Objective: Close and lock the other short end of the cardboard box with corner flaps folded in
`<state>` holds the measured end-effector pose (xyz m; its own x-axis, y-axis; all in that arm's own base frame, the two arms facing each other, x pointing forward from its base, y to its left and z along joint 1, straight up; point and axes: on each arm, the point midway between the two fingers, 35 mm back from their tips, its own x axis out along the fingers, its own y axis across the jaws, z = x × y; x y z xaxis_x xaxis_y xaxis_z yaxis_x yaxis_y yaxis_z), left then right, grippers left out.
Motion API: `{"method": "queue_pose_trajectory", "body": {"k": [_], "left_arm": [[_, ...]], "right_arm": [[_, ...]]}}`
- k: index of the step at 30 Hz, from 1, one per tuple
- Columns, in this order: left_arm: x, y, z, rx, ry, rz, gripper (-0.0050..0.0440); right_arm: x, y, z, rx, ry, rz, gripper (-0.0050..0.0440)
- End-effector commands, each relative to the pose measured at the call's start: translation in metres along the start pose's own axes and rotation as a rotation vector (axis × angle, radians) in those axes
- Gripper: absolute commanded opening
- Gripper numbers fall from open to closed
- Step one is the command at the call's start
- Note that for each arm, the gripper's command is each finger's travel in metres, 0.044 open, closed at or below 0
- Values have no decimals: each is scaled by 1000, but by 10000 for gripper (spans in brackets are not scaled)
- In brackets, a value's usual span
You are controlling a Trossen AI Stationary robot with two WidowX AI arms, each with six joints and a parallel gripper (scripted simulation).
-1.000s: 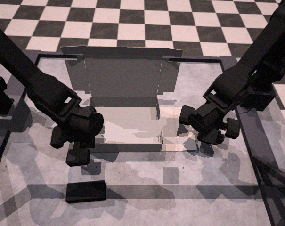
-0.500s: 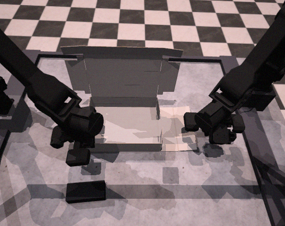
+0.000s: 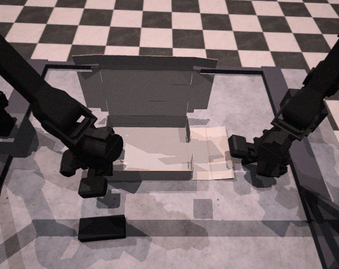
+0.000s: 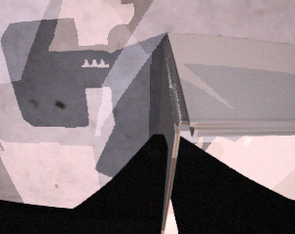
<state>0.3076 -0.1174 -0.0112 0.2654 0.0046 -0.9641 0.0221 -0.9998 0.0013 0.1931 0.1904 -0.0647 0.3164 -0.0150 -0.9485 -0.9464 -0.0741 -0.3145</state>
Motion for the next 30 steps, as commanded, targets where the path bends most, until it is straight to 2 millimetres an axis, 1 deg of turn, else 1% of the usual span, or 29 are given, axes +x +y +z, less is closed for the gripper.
{"method": "queue_pose_trajectory", "body": {"k": [1,17,30], "left_arm": [[-4,3,-5,4,19,12,4],[-4,3,-5,4,19,12,4],[-4,3,-5,4,19,12,4]], "right_arm": [[-1,-5,6,22,-41,-120,0],[-1,-6,8,25,-48,-129,0],[3,-23,8,25,-48,-130,0]]}}
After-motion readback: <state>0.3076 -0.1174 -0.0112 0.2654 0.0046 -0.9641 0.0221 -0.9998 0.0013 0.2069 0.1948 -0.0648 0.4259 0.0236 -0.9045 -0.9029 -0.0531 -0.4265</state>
